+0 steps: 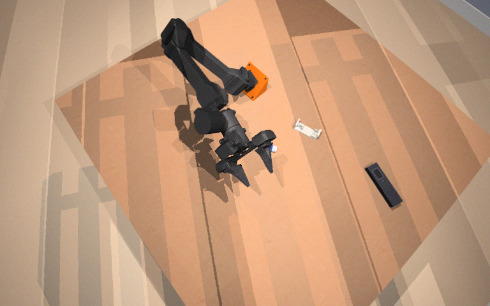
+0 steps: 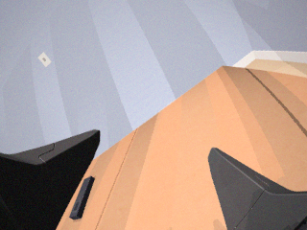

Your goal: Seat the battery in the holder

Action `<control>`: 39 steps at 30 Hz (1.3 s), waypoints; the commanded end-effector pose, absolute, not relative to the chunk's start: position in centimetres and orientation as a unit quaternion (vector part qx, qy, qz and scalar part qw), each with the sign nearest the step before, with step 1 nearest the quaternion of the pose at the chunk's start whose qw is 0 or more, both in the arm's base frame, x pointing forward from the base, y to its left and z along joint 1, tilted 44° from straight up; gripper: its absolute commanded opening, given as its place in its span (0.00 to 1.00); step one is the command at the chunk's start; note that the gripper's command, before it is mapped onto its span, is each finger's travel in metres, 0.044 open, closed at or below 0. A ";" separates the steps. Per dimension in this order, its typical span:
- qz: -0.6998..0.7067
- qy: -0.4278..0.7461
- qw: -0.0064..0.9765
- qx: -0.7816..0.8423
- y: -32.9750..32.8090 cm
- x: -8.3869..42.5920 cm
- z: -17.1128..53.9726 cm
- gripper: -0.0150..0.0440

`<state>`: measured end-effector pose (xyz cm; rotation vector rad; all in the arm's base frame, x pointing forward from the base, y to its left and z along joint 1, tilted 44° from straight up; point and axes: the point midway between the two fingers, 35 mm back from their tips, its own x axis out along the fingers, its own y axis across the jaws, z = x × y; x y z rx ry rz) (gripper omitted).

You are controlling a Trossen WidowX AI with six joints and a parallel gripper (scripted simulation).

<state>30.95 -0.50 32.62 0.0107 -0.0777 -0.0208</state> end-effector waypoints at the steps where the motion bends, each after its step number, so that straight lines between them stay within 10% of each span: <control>1: -0.011 -0.034 0.999 0.013 -0.5 31.0 32.4 0.89; 6: -0.056 0.089 0.972 0.212 -0.1 32.8 27.4 0.67; 16: -0.312 0.236 0.767 0.509 0.9 31.8 17.3 0.67; 39: -0.624 0.050 0.543 0.559 0.2 26.0 13.0 0.67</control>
